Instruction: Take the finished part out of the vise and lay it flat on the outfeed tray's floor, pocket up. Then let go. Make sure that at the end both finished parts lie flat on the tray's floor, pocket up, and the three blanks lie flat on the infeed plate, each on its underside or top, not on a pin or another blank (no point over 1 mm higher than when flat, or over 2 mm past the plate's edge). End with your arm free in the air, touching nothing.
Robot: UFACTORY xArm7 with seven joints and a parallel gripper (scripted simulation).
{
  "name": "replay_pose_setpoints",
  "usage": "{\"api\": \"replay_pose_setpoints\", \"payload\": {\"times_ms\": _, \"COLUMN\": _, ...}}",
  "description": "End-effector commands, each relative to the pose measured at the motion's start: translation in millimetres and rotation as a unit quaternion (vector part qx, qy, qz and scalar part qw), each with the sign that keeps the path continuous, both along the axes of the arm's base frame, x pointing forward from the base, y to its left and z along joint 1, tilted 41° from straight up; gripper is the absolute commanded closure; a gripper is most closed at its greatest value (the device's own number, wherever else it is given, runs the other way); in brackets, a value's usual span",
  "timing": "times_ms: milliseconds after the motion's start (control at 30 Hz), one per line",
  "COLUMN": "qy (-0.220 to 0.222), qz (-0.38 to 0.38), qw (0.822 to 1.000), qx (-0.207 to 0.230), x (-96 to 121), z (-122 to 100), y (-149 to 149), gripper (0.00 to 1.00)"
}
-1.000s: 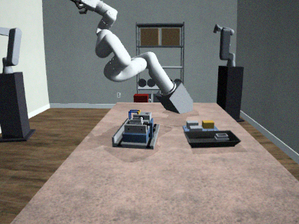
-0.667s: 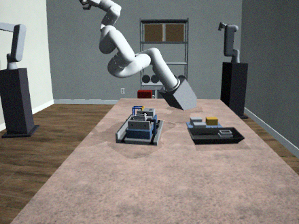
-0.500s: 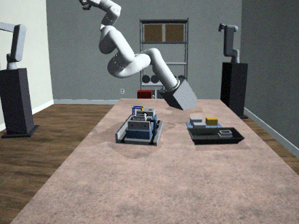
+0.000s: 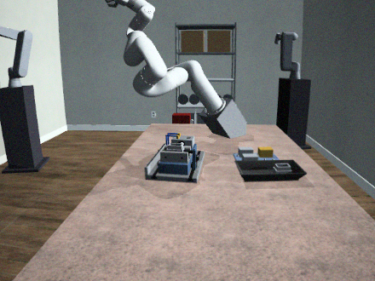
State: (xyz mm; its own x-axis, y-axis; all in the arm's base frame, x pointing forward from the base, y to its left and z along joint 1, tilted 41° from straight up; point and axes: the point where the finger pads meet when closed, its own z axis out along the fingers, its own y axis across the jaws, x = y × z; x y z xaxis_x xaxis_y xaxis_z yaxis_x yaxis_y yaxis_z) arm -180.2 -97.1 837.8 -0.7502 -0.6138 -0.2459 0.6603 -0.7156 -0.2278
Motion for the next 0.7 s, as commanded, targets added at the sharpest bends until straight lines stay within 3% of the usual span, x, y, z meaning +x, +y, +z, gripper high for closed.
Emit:
{"api": "replay_pose_setpoints", "payload": {"times_ms": 0, "qy": 0.015, "qz": -0.069, "qw": 0.996, "qx": -0.047, "x": -8.9, "z": 4.9, "y": 44.7, "gripper": 0.0}}
{"api": "replay_pose_setpoints", "payload": {"times_ms": 100, "qy": 0.018, "qz": -0.08, "qw": 0.995, "qx": -0.054, "x": -9.6, "z": 5.3, "y": 52.3, "gripper": 0.0}}
{"api": "replay_pose_setpoints", "payload": {"times_ms": 133, "qy": 0.024, "qz": -0.112, "qw": 0.991, "qx": -0.074, "x": -10.7, "z": 5.9, "y": 72.6, "gripper": 0.0}}
{"api": "replay_pose_setpoints", "payload": {"times_ms": 467, "qy": 0.049, "qz": -0.221, "qw": 0.963, "qx": -0.143, "x": -4.9, "z": 4.5, "y": 143.6, "gripper": 0.0}}
{"api": "replay_pose_setpoints", "payload": {"times_ms": 533, "qy": 0.049, "qz": -0.221, "qw": 0.963, "qx": -0.143, "x": -4.9, "z": 4.5, "y": 143.6, "gripper": 0.0}}
{"api": "replay_pose_setpoints", "payload": {"times_ms": 567, "qy": 0.056, "qz": -0.255, "qw": 0.951, "qx": -0.163, "x": -0.1, "z": 2.8, "y": 165.0, "gripper": 0.0}}
{"api": "replay_pose_setpoints", "payload": {"times_ms": 667, "qy": 0.059, "qz": -0.264, "qw": 0.948, "qx": -0.169, "x": 1.4, "z": 2.3, "y": 170.8, "gripper": 0.0}}
